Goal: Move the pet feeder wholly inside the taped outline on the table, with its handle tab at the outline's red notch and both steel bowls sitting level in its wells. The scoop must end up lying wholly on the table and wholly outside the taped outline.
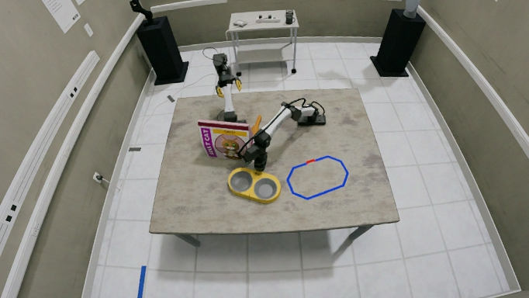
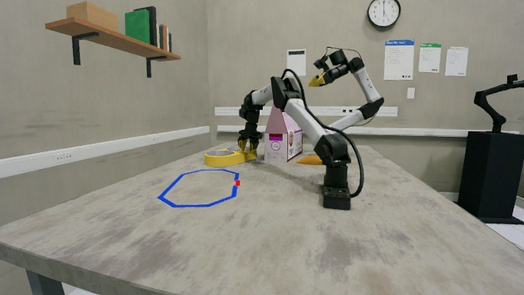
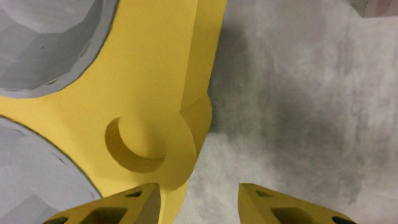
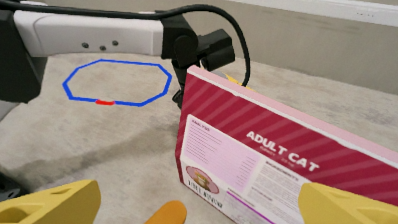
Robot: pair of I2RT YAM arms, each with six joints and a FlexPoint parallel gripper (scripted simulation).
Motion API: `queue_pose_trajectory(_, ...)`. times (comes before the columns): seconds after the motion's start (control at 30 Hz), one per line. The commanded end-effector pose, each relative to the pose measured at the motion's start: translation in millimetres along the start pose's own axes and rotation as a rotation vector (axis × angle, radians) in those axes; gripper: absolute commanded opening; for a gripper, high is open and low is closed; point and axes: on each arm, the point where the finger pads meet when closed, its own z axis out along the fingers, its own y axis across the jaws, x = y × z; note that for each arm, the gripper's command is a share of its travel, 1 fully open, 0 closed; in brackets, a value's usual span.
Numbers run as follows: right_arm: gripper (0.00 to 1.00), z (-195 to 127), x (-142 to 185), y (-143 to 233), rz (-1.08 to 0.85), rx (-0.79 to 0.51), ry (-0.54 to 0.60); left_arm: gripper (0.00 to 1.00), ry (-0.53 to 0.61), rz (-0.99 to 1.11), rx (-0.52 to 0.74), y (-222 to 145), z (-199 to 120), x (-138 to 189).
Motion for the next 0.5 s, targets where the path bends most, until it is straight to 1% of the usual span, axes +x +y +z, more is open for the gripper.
queue_pose_trajectory(0.0, 1.0, -6.5, -3.8, 2.9, -0.015, -0.003, -0.023, 0.38, -0.014, 0.183, 0.027, 3.8, -7.3, -8.9)
queue_pose_trajectory(0.33, 1.0, -6.5, -3.8, 2.9, -0.015, -0.003, -0.023, 0.38, -0.019, 0.185, 0.021, 5.1, -1.1, -13.5)
queue_pose_trajectory(0.4, 1.0, -6.5, -3.8, 2.9, -0.015, -0.003, -0.023, 0.38, -0.036, 0.182, -0.008, 10.7, -17.5, -15.3)
queue_pose_trajectory(0.47, 1.0, -6.5, -3.8, 2.9, -0.015, -0.003, -0.023, 0.38, -0.036, 0.182, -0.008, 10.7, -17.5, -15.3)
